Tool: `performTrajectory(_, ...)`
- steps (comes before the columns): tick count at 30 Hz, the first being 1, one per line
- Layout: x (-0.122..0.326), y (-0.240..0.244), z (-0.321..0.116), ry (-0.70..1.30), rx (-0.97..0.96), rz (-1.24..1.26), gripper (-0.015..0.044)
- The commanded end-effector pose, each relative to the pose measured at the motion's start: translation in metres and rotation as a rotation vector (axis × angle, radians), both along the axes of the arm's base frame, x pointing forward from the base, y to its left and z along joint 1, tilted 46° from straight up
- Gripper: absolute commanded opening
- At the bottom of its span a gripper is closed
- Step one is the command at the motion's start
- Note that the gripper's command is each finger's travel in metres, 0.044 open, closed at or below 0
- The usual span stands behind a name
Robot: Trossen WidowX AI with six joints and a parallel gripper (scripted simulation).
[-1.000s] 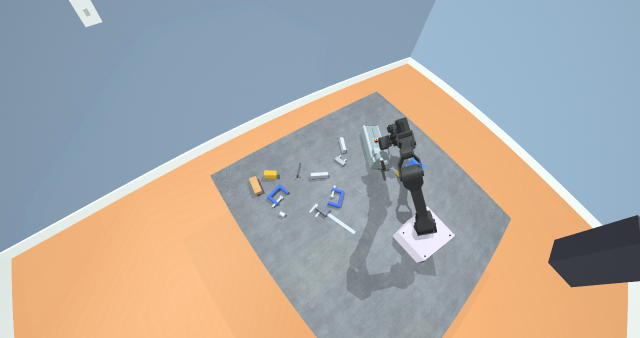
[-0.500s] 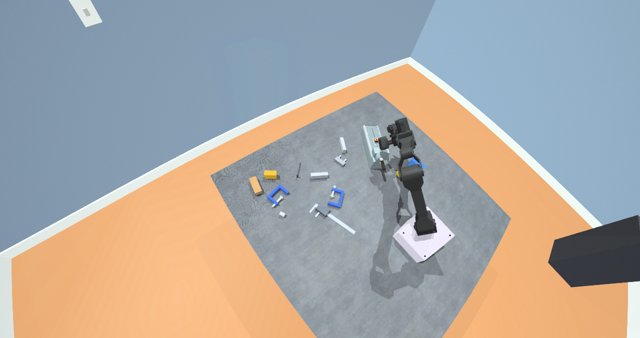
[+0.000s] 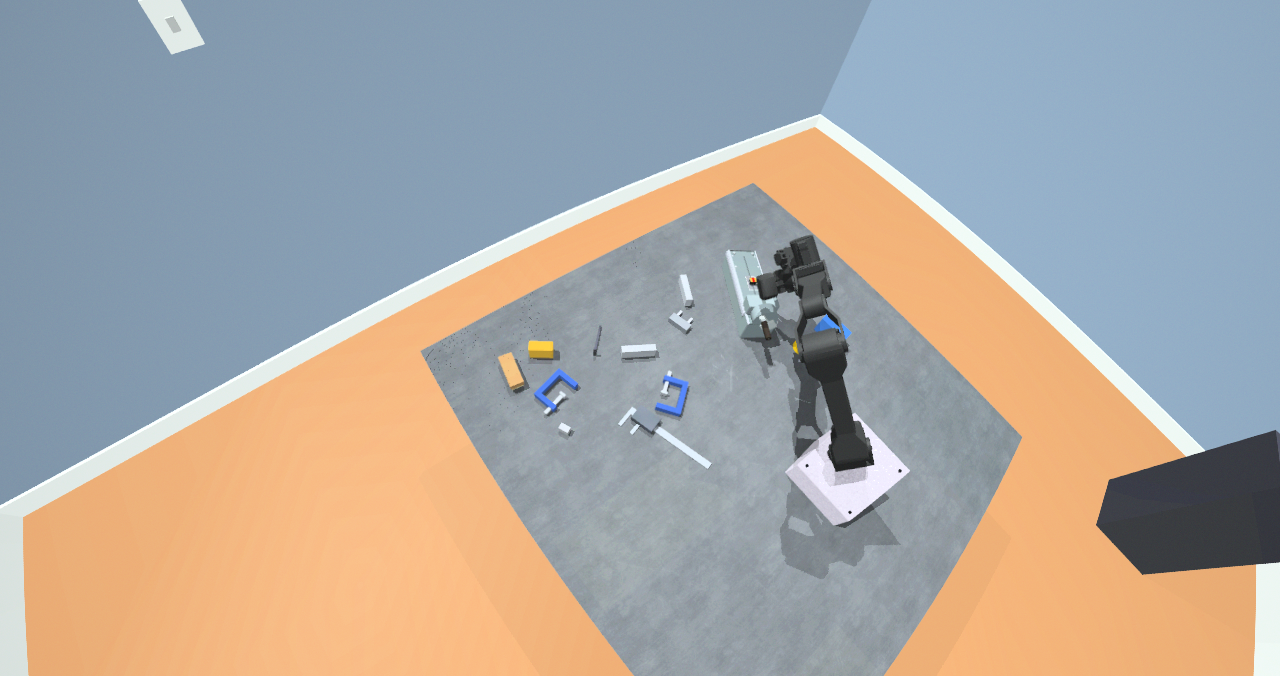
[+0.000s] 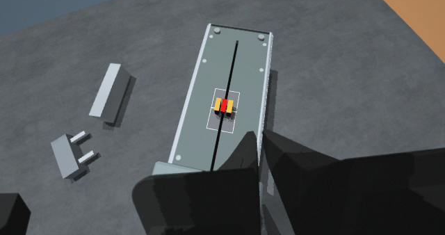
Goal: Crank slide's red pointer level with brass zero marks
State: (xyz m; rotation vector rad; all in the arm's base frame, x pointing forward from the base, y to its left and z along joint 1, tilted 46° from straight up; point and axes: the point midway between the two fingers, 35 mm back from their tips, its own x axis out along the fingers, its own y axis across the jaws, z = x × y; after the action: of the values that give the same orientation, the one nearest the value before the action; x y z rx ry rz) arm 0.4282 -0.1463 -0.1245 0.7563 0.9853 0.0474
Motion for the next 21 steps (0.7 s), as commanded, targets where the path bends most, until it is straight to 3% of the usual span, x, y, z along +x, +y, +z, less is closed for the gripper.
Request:
performTrajectory(1, 0.0000, 0.0000, 0.0000, 0.000, 0.000, 0.000, 0.0000)
performTrajectory(17, 0.0000, 0.0001, 0.0000, 0.000, 0.000, 0.000, 0.0000)
performTrajectory(21, 0.0000, 0.0001, 0.0000, 0.000, 0.000, 0.000, 0.0105)
